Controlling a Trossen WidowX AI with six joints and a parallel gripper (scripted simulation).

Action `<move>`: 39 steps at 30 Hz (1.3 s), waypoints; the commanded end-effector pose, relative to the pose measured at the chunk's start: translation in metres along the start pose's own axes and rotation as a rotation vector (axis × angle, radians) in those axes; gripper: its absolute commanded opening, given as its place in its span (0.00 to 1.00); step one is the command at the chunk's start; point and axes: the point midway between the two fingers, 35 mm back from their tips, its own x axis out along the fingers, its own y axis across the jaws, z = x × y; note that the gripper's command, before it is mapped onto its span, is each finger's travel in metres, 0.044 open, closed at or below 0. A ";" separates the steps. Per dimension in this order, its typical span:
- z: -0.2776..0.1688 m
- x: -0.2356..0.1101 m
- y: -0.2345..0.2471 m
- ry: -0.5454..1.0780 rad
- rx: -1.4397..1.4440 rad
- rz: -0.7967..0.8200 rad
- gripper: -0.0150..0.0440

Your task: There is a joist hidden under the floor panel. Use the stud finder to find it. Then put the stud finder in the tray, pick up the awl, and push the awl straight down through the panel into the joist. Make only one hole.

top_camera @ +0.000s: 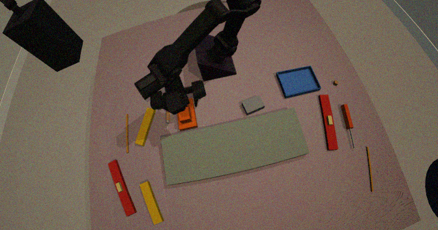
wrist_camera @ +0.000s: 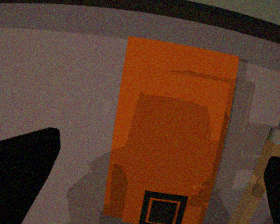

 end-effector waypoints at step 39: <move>-0.007 0.034 -0.007 -0.028 0.049 0.030 1.00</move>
